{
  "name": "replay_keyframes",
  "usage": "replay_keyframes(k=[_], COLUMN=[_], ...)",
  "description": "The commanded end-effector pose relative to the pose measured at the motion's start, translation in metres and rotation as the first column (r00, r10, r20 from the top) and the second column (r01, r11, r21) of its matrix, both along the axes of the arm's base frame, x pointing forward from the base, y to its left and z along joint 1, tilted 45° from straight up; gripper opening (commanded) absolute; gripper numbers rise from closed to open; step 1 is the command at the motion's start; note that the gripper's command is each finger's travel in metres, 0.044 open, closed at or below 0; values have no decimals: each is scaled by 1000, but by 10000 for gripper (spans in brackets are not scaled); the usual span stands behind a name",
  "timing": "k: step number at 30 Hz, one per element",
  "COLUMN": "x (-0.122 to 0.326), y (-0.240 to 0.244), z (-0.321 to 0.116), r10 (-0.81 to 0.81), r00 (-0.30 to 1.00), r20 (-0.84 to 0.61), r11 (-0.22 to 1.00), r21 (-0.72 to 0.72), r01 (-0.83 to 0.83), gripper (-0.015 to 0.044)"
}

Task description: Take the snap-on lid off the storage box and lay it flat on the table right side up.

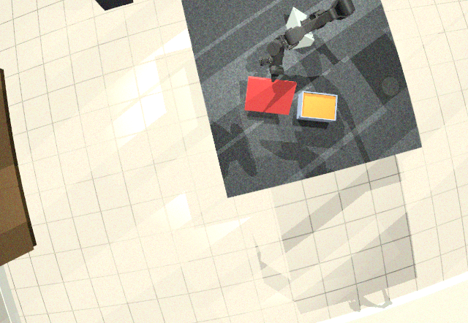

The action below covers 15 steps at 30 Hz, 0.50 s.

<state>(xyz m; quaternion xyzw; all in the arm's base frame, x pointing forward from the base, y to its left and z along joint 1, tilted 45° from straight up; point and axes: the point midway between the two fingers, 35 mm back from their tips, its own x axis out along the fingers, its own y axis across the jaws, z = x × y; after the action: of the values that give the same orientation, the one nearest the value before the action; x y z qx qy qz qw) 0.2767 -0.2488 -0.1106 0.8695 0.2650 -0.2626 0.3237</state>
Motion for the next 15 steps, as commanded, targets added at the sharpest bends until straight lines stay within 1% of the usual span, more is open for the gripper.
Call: replay_keyframes(k=[1, 15], x=[0, -1], y=[3, 10], z=[-2, -10], r10=[-4, -4], r00=[1000, 1000], r20=[4, 4], r11=[1000, 1000], r21=[7, 7], r01=[4, 4], gripper=[0, 0])
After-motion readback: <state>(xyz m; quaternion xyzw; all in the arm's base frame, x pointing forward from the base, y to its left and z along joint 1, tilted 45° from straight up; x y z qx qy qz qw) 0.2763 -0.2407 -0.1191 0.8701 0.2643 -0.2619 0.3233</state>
